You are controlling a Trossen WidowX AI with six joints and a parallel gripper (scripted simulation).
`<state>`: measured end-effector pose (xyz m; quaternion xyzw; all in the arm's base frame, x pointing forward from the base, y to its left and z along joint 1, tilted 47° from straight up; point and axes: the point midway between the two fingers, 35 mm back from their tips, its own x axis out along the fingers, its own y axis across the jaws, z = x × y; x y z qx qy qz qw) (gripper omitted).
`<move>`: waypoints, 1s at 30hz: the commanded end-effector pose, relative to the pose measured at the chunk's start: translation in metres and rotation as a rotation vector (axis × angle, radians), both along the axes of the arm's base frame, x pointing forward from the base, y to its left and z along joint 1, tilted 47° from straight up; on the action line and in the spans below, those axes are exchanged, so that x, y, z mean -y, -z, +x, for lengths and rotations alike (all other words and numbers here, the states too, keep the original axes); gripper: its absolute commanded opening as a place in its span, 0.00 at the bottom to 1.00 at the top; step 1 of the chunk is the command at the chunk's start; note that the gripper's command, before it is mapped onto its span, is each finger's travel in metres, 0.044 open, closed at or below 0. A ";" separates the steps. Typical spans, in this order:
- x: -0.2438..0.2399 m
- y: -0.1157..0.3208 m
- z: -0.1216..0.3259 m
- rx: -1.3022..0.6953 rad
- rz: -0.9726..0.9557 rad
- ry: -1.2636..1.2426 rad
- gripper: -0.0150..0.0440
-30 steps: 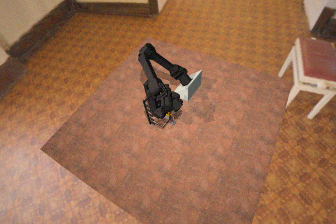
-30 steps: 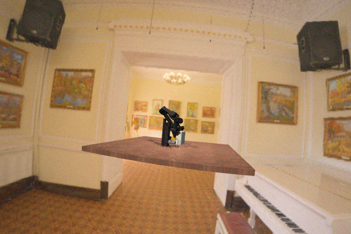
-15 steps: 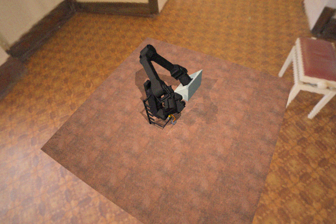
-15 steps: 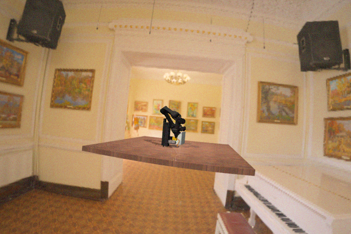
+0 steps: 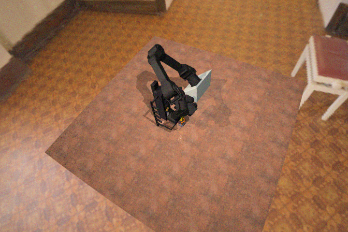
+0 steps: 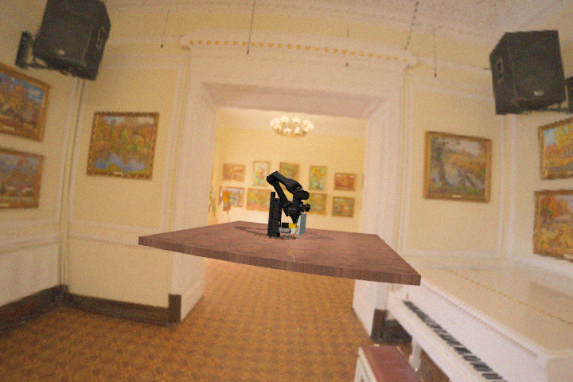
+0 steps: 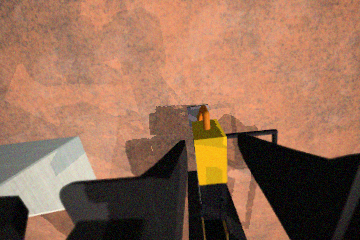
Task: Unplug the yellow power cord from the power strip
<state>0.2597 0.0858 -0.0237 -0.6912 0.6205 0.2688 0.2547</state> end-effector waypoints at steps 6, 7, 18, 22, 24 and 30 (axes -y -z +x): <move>-0.016 0.011 -0.001 -0.003 0.004 -0.001 1.00; -0.023 0.015 -0.001 -0.002 0.005 -0.001 1.00; -0.049 0.034 -0.005 -0.002 0.006 0.000 1.00; -0.049 0.034 -0.005 -0.002 0.006 0.000 1.00; -0.049 0.034 -0.005 -0.002 0.006 0.000 1.00; -0.049 0.034 -0.005 -0.002 0.006 0.000 1.00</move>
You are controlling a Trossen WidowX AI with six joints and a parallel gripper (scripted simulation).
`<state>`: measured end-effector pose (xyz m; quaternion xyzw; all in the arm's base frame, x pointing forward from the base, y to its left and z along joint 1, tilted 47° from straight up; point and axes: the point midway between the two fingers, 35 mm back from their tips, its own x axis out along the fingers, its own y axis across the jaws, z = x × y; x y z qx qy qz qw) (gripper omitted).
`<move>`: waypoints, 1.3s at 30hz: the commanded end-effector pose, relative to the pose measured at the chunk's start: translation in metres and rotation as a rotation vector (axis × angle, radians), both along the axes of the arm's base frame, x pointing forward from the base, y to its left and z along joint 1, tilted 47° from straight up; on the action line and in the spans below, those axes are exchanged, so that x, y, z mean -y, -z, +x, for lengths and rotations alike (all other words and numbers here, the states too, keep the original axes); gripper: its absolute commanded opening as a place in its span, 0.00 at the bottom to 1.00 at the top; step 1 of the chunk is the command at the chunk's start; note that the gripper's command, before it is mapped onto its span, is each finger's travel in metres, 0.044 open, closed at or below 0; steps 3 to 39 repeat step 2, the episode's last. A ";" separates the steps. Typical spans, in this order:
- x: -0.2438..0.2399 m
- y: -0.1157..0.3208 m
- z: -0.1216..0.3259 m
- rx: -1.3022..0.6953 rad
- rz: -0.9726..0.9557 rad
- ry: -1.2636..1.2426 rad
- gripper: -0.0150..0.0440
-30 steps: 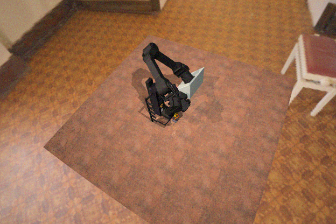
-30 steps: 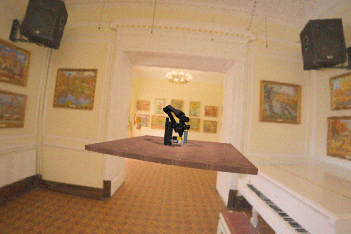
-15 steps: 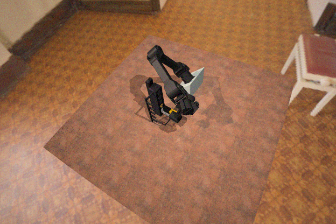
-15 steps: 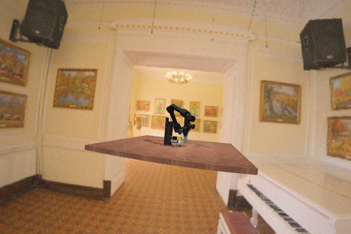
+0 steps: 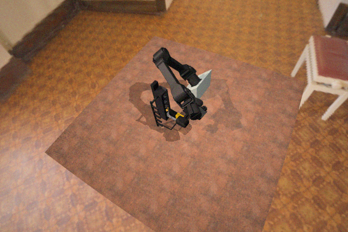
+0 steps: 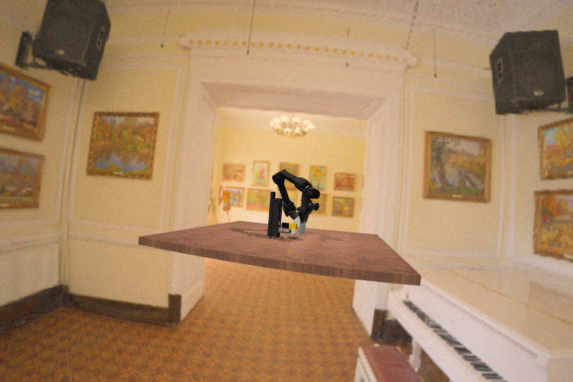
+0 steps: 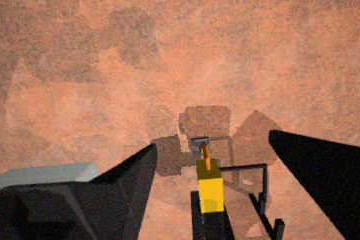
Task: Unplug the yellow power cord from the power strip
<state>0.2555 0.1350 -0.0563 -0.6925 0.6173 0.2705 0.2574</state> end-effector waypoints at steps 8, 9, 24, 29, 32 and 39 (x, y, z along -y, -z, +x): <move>0.000 0.002 -0.001 -0.005 -0.001 0.005 1.00; 0.000 0.002 -0.001 -0.005 -0.001 0.005 1.00; 0.000 0.002 -0.001 -0.005 -0.001 0.005 1.00; 0.000 0.002 -0.001 -0.005 -0.001 0.005 1.00; 0.000 0.002 -0.001 -0.005 -0.001 0.005 1.00; 0.000 0.002 -0.001 -0.005 -0.001 0.005 1.00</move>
